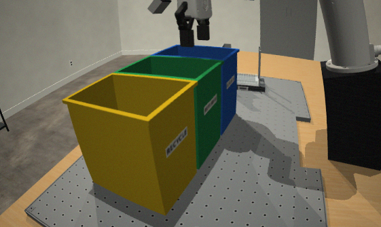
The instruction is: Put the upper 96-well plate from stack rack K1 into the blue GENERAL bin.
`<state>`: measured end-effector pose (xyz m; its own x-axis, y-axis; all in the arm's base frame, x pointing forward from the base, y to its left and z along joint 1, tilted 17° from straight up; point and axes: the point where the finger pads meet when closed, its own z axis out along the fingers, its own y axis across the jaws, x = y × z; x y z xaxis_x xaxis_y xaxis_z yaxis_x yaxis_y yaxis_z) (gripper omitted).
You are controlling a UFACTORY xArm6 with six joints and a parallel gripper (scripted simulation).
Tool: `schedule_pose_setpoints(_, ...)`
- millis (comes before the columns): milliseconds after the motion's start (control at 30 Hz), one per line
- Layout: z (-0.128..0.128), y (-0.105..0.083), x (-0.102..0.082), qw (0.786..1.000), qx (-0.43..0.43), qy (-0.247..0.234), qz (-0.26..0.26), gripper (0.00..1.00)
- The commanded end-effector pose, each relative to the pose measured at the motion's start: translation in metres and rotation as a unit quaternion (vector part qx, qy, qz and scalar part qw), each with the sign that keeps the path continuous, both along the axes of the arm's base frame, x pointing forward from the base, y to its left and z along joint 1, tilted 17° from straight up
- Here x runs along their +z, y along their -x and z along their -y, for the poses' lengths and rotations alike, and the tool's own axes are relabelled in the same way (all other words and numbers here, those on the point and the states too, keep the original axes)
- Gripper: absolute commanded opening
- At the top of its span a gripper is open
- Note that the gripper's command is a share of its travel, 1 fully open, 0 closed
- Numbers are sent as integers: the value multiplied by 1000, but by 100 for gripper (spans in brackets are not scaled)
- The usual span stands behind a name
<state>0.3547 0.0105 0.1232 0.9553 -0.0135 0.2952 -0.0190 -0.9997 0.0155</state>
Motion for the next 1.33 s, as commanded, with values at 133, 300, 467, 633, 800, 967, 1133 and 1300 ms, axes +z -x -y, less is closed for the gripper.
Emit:
schedule_pose_setpoints(133,0,4,16,1000,0,0,2,100)
schedule_pose_setpoints(300,-1,6,24,1000,0,0,2,100)
schedule_pose_setpoints(467,-1,10,37,1000,0,0,2,100)
schedule_pose_setpoints(633,-1,11,40,1000,0,0,2,100)
schedule_pose_setpoints(800,-1,11,40,1000,0,0,2,100)
schedule_pose_setpoints(967,-1,11,40,1000,0,0,2,100)
schedule_pose_setpoints(1133,-1,11,40,1000,0,0,2,100)
schedule_pose_setpoints(1300,-1,11,40,1000,0,0,2,100)
